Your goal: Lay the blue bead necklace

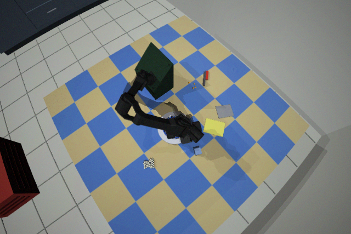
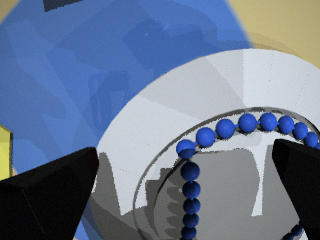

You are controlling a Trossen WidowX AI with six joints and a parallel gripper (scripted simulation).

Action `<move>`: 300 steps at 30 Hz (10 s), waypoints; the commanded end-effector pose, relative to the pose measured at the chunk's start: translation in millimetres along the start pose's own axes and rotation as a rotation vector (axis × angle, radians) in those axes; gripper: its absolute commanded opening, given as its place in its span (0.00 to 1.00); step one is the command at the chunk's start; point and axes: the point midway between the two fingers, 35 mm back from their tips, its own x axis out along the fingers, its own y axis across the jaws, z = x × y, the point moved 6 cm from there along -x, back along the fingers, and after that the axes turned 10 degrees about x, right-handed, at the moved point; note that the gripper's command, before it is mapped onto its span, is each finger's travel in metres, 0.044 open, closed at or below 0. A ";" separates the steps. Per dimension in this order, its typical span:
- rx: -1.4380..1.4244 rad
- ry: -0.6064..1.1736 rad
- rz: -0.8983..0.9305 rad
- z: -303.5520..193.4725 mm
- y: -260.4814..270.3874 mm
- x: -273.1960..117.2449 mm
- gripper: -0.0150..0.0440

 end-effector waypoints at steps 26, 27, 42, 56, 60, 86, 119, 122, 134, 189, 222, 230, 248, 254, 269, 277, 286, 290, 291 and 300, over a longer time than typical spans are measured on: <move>-0.207 0.004 -0.001 -94.6 -13.2 -32.6 0.46; -0.209 0.004 -0.001 -95.7 -13.6 -32.9 0.46; -0.203 0.003 0.002 -94.4 -12.5 -17.4 0.46; -0.209 0.003 -0.002 -95.7 -13.8 5.1 0.46; -0.201 0.007 -0.001 -95.0 -13.7 5.4 0.41; -0.201 0.007 -0.001 -95.0 -13.7 5.4 0.25; -0.210 0.004 -0.002 -100.2 -9.5 -0.3 0.25; -0.210 0.004 -0.002 -100.2 -9.5 1.9 0.25; -0.204 0.003 -0.002 -99.6 -9.6 3.4 0.65; 0.385 0.001 0.002 -4.4 -0.6 -21.5 0.46; 0.392 0.003 -0.002 -3.7 -1.8 5.3 0.25; 0.392 0.003 -0.002 -3.7 -1.8 5.3 0.25; 0.392 0.003 -0.002 -3.7 -1.8 5.3 0.25; 0.392 0.003 -0.002 -3.7 -1.8 5.3 0.25; 0.384 -0.001 -0.002 -1.9 2.4 -0.5 0.25; 0.386 0.003 -0.002 -2.5 2.1 3.4 0.39; 0.386 0.003 -0.002 -2.5 2.1 3.4 0.79; 0.384 -0.001 -0.002 -1.9 2.4 -0.8 0.97; 0.381 0.003 -0.003 -2.8 1.9 1.9 1.00; 0.384 -0.001 -0.002 -3.0 1.9 -0.8 1.00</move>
